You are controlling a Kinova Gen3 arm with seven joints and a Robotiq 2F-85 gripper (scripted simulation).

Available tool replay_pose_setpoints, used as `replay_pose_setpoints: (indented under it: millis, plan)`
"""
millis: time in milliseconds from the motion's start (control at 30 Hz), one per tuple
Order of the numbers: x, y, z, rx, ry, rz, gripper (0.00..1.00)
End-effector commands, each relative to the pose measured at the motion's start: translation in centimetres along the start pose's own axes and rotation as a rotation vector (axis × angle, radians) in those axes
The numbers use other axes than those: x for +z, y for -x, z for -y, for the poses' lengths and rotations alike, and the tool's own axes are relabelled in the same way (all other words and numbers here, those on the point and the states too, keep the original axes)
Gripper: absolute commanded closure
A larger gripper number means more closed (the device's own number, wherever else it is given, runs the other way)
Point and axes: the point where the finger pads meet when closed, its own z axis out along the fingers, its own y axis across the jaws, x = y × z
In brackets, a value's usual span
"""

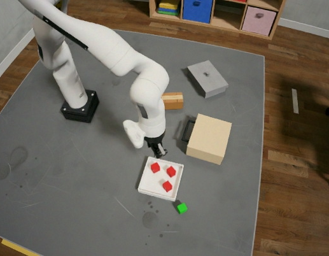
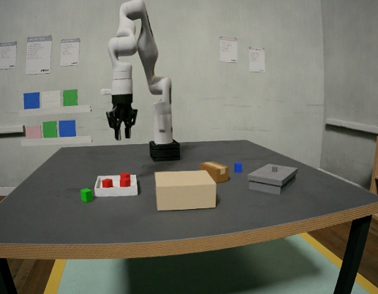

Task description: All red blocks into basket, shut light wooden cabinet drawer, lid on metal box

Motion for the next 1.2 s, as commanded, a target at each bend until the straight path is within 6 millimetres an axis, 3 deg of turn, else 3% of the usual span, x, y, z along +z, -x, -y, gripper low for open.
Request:
replay_pose_setpoints:
  millis: [0, 233, 300, 367, 600, 667, 1133, 1167]
  plan:
    - [-0.1, 0.0, 0.0, 0.000, -0.002, 0.001, 0.49]
    - [-0.1, 1.2, -0.2, -0.042, -0.001, 0.000, 0.49]
    - [-0.1, 4.1, -0.9, -0.152, 0.000, -0.001, 0.49]
    - [0.0, 8.5, -2.3, -0.315, 0.001, -0.002, 0.49]
    - [-0.1, 16.5, -6.5, -0.695, -0.002, 0.000, 0.49]
    - [-0.1, 18.7, -7.5, -0.707, -0.002, 0.000, 0.49]
    - [-0.1, 18.7, -7.5, -0.707, -0.002, 0.000, 0.49]
    - [-0.1, 18.7, -7.5, -0.707, -0.002, 0.000, 0.70]
